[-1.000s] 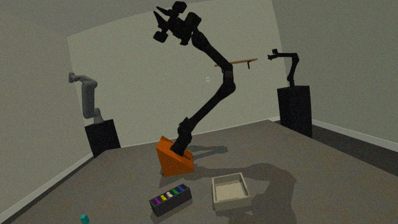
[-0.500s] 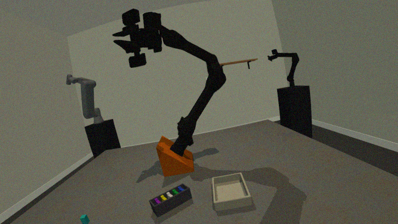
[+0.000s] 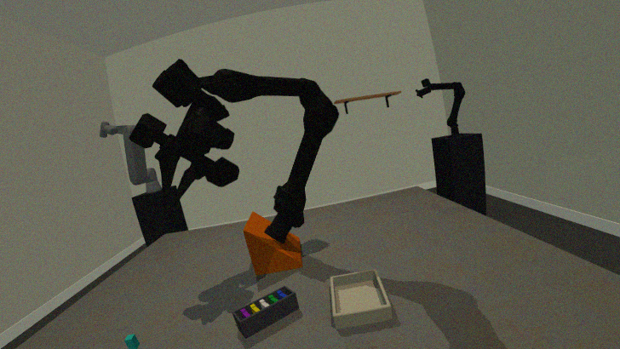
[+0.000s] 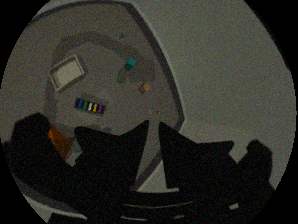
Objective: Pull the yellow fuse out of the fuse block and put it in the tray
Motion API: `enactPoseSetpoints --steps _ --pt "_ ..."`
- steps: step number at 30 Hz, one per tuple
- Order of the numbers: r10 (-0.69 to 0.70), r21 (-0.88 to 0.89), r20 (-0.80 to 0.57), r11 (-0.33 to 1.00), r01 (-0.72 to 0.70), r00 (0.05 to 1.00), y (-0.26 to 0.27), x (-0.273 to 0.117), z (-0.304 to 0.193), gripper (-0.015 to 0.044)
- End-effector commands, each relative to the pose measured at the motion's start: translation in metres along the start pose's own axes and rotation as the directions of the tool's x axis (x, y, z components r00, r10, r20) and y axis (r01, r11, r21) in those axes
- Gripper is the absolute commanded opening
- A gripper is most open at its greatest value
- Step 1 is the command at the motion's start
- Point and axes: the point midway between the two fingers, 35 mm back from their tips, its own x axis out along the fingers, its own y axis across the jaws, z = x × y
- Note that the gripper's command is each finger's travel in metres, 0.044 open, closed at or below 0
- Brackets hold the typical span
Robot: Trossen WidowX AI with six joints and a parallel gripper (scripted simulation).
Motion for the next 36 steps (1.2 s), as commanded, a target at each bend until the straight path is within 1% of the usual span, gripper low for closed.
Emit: enactPoseSetpoints --steps 1,4,7,9,11,20,36 --pt "0.234 0.109 -0.068 0.968 -0.226 0.970 0.052 0.054 -0.005 0.0074" --pt "0.381 0.180 -0.133 0.917 -0.355 0.915 0.092 0.083 -0.009 0.0074" --pt "0.526 0.260 -0.195 0.842 -0.474 0.828 0.135 0.105 -0.015 0.0074" --pt "0.595 0.302 -0.220 0.795 -0.526 0.773 0.156 0.114 -0.018 0.0074" --pt "0.630 0.326 -0.233 0.768 -0.551 0.741 0.168 0.117 -0.020 0.0074" --pt "0.638 0.331 -0.235 0.762 -0.556 0.733 0.175 0.114 -0.022 0.0074" --pt "0.638 0.331 -0.235 0.762 -0.556 0.733 0.185 0.124 -0.025 0.0074"
